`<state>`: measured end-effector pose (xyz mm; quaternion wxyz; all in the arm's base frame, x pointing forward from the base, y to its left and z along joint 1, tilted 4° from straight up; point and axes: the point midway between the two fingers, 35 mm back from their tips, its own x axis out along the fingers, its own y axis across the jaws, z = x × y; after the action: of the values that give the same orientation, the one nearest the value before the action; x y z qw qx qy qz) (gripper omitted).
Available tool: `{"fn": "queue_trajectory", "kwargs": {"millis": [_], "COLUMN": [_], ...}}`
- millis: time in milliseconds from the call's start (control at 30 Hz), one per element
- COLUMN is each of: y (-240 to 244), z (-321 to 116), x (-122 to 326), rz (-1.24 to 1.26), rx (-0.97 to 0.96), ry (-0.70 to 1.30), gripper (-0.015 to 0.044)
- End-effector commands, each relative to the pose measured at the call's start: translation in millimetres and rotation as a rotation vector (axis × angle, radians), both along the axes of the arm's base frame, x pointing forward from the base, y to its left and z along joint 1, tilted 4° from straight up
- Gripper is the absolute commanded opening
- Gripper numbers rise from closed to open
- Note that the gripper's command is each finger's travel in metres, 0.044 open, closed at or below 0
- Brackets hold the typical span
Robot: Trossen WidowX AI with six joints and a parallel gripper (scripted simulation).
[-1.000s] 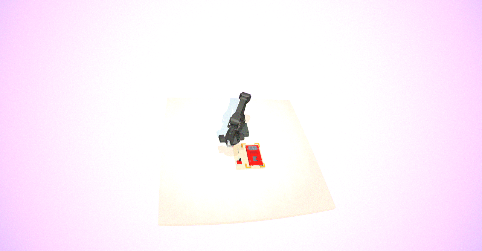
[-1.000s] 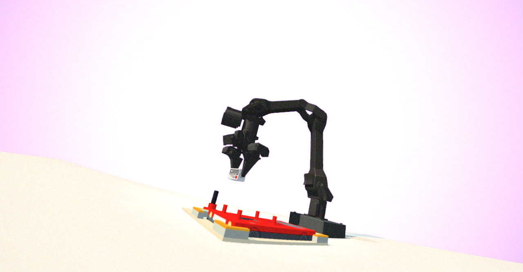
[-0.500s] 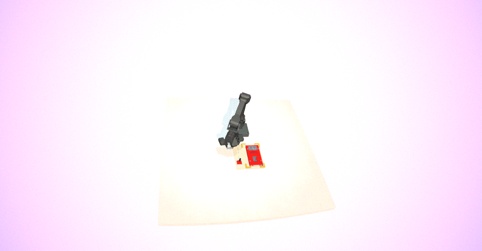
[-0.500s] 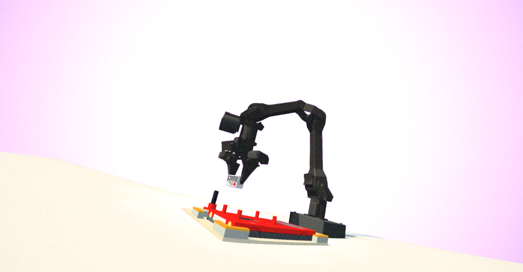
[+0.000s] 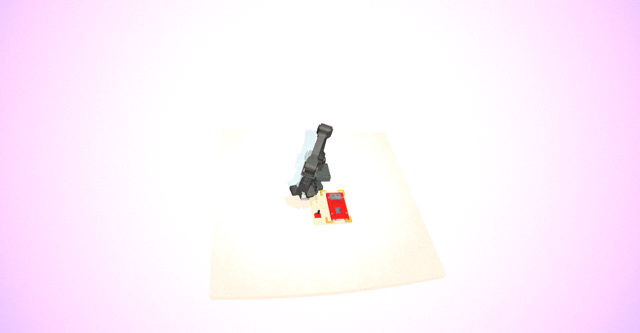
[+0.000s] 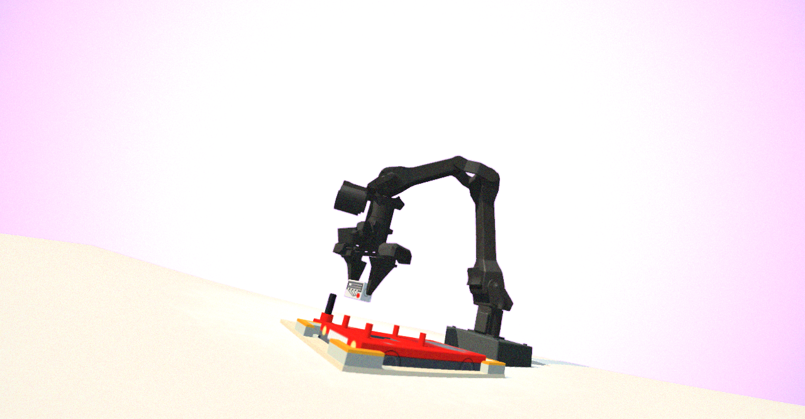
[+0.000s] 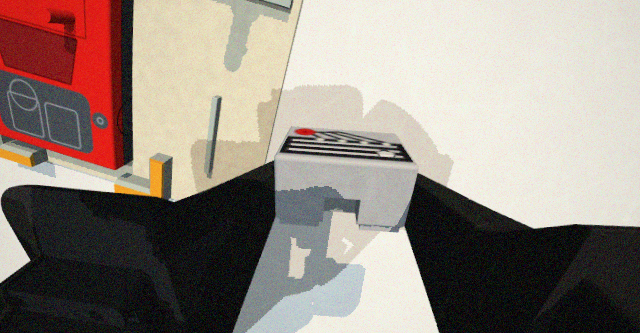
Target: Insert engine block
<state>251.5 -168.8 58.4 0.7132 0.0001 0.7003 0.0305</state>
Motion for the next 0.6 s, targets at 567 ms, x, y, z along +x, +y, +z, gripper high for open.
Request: {"fn": "queue_trajectory", "kwargs": {"millis": [567], "y": [2.9], "z": [-34.4], "x": [-1.4], "rz": [0.005], "rx": [0.003], "ry": [0.006], "gripper": [0.0000]}}
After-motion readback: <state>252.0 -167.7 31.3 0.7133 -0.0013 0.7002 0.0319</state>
